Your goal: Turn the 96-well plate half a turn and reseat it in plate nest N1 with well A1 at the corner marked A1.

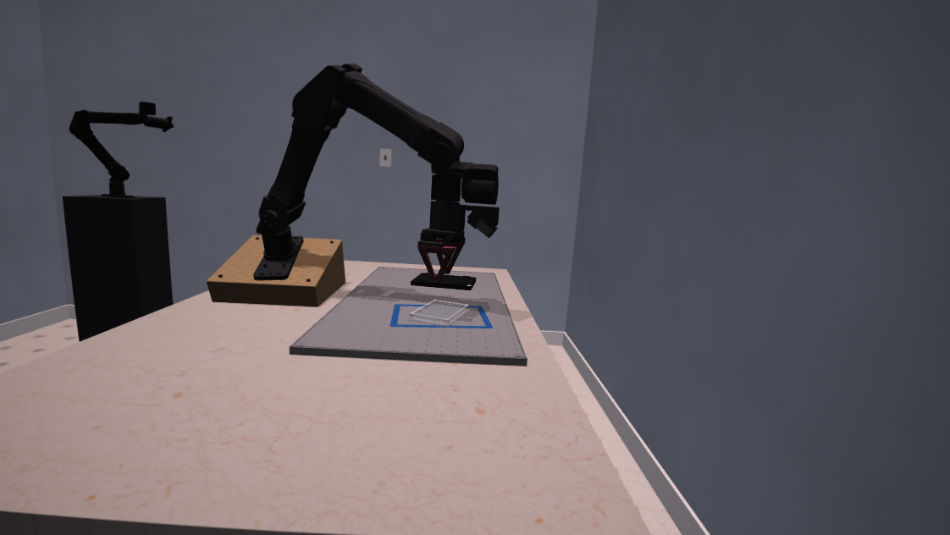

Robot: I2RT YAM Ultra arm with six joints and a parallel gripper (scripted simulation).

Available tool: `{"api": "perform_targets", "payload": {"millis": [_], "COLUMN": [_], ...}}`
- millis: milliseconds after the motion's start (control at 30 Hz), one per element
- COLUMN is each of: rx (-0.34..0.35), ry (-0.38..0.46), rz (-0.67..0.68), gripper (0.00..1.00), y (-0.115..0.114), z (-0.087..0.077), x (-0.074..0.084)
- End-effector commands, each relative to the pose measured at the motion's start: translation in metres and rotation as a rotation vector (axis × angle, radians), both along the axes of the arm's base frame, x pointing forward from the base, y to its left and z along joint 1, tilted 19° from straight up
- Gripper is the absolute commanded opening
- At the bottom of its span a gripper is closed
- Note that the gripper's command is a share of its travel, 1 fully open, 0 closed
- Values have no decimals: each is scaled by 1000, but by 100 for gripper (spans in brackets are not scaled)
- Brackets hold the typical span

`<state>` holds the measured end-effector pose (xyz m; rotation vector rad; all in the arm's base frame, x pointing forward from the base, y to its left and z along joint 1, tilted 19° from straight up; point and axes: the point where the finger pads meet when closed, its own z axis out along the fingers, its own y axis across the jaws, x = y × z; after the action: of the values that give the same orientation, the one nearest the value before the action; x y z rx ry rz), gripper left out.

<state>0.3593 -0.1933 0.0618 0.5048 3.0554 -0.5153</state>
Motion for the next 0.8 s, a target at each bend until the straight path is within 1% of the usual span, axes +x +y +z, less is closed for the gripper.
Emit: {"api": "perform_targets", "payload": {"millis": [0,67,100,767], "rx": [-15,-17,-17,-18], "ry": [-82,-104,-105,-107], "rz": [-104,-167,-171,-171], "gripper": [100,100,100,100], "y": [4,4,4,4], "z": [15,15,15,15], "x": [11,11,11,11]}}
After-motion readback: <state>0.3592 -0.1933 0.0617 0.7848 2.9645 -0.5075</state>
